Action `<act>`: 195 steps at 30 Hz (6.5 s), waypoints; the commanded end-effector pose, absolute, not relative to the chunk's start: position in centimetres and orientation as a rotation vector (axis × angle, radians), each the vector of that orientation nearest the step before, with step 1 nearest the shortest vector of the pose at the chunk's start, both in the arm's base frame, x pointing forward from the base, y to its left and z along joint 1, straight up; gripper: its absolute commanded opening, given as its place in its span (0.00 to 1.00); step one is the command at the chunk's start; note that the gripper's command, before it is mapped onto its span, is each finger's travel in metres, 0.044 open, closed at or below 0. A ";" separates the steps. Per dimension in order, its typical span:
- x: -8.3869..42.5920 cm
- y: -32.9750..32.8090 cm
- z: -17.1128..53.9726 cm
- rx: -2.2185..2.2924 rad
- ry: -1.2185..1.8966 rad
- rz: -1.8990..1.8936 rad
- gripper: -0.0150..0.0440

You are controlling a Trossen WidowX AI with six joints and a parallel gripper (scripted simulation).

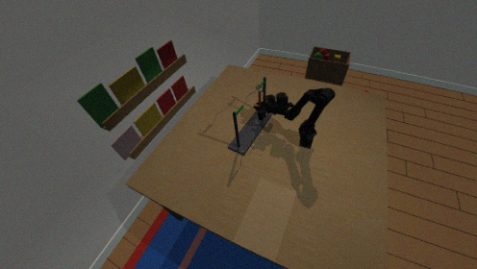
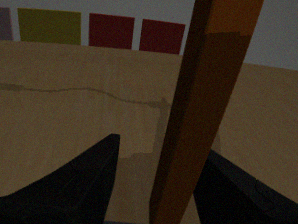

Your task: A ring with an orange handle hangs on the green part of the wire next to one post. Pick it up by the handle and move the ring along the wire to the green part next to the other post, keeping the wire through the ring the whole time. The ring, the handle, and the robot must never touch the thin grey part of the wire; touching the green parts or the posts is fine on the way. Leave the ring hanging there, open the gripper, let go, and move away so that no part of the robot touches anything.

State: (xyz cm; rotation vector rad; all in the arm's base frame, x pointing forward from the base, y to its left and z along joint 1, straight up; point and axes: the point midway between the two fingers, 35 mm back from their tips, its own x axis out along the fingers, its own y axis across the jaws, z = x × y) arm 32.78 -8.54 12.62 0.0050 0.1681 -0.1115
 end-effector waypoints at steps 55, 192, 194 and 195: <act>33.0 -8.5 14.0 -0.001 0.162 -0.104 0.00; 36.3 2.2 13.9 0.015 0.183 0.180 0.00; 36.3 2.5 13.9 0.014 0.182 0.221 0.00; 36.3 2.6 13.9 0.014 0.182 0.241 0.00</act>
